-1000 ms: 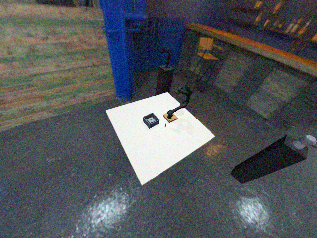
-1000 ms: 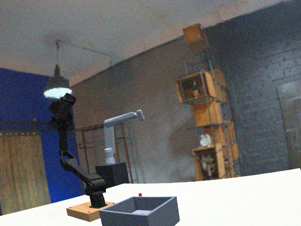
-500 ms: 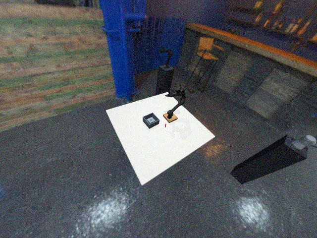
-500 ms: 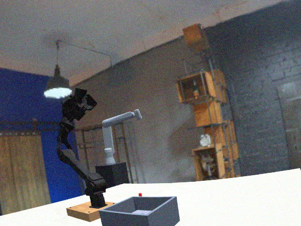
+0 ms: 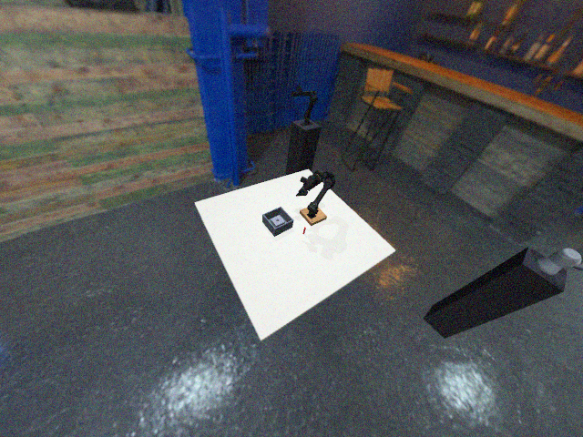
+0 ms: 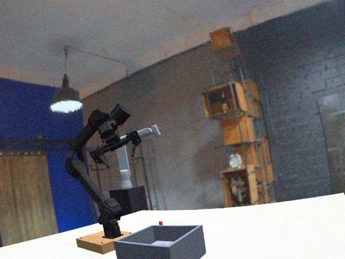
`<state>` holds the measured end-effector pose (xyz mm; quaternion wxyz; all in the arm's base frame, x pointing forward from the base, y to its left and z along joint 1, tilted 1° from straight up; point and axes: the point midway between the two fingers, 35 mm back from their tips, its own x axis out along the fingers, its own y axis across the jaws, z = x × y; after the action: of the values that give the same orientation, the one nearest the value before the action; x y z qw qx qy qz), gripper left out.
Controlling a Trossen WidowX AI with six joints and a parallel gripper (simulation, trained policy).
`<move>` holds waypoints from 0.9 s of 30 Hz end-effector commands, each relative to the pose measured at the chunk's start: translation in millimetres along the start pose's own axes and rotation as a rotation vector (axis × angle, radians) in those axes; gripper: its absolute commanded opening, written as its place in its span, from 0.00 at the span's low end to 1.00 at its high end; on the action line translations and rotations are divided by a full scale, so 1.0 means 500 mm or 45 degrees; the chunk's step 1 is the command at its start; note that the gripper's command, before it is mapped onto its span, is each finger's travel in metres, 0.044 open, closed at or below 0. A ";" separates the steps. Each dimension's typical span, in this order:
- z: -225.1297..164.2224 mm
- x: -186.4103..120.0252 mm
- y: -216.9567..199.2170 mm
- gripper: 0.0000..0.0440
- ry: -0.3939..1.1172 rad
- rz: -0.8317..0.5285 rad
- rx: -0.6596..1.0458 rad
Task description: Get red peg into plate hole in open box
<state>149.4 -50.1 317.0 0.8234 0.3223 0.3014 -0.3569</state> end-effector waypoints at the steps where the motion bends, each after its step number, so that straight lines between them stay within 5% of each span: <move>1: -0.046 0.041 0.020 1.00 0.124 -0.068 -0.075; 15: -0.267 0.156 0.055 1.00 0.548 -0.350 -0.339; 27: -0.424 0.220 0.054 1.00 0.679 -0.471 -0.448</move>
<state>177.2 71.8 130.6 0.6868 0.2036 0.6074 -0.3433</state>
